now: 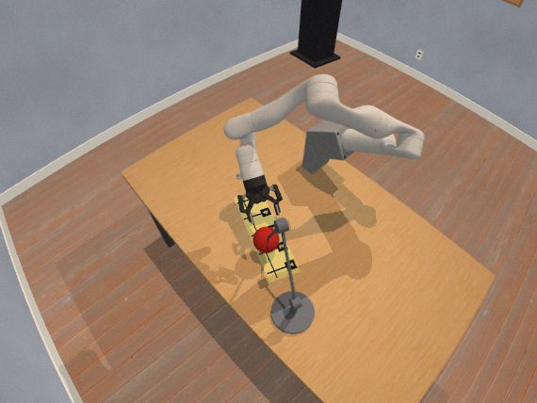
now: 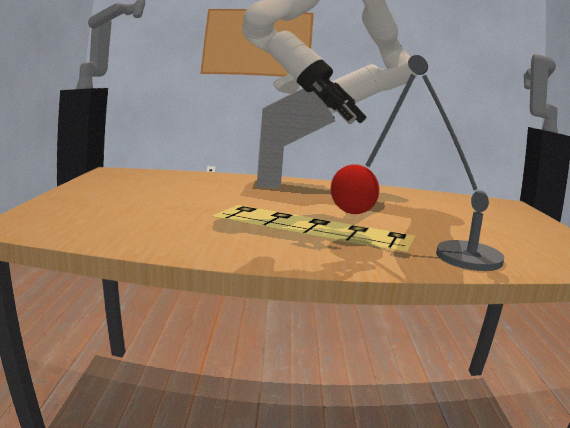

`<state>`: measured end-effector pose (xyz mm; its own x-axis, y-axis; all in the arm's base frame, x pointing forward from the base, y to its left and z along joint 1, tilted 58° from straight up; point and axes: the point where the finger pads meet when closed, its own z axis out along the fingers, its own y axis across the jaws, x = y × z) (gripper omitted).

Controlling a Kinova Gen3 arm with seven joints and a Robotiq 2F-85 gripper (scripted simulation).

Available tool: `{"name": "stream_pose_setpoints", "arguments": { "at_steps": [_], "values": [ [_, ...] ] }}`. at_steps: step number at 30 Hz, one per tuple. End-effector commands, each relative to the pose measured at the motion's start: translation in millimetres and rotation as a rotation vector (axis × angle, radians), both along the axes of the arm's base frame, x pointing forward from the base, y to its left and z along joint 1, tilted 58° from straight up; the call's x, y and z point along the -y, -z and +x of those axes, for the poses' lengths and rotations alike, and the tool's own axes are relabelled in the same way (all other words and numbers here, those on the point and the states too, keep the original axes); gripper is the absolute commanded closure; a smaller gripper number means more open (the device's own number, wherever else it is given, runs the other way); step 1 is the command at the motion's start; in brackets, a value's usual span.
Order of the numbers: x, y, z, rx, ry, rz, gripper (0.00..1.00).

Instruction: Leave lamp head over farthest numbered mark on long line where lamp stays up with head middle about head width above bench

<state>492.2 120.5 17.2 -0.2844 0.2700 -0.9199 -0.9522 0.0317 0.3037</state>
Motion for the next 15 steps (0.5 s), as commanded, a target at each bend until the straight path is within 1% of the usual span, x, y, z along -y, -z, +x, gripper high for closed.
{"name": "stream_pose_setpoints", "arguments": {
  "at_steps": [1, 14, 15],
  "values": [
    [14.0, 3.8, -1.5, -0.003, 0.003, 0.001, 0.00],
    [61.2, 15.1, -7.2, 0.001, 0.001, -0.001, 0.00],
    [61.2, 15.1, -7.2, 0.001, 0.001, -0.001, 0.00]
  ]
}}
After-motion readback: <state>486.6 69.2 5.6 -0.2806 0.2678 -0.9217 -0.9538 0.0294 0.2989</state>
